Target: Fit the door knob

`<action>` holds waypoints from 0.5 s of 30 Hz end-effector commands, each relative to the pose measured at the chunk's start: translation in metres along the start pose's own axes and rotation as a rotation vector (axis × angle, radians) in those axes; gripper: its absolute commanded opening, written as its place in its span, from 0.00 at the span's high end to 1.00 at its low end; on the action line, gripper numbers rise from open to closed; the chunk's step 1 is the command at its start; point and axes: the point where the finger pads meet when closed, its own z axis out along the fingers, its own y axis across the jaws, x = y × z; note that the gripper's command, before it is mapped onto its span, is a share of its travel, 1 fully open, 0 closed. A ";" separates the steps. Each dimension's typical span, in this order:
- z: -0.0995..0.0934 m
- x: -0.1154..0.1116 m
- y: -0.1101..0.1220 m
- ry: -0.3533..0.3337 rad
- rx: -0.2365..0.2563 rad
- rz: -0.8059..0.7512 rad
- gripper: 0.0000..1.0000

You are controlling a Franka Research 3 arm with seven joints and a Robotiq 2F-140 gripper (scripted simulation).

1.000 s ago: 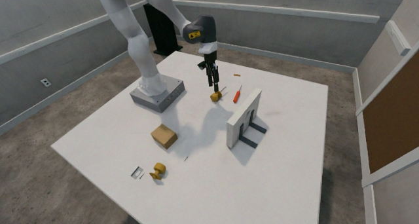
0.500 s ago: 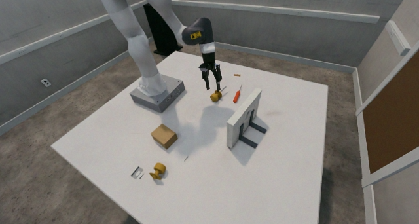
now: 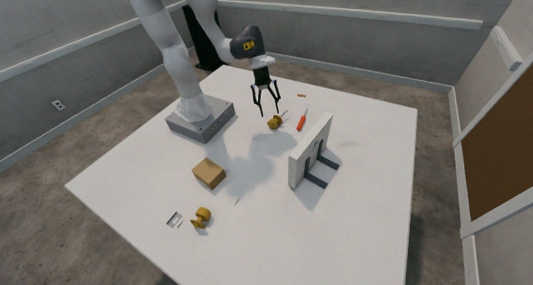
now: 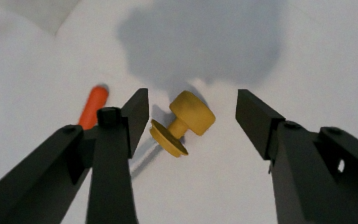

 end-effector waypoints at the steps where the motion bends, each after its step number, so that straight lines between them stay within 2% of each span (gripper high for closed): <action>1: 0.000 -0.007 0.000 -0.004 0.026 -0.278 0.43; 4: 0.000 -0.008 0.001 0.001 0.032 -0.318 0.43; 5: 0.000 -0.010 0.002 0.010 0.046 -0.418 0.43; 15: 0.000 -0.020 0.008 0.054 0.104 -0.798 0.43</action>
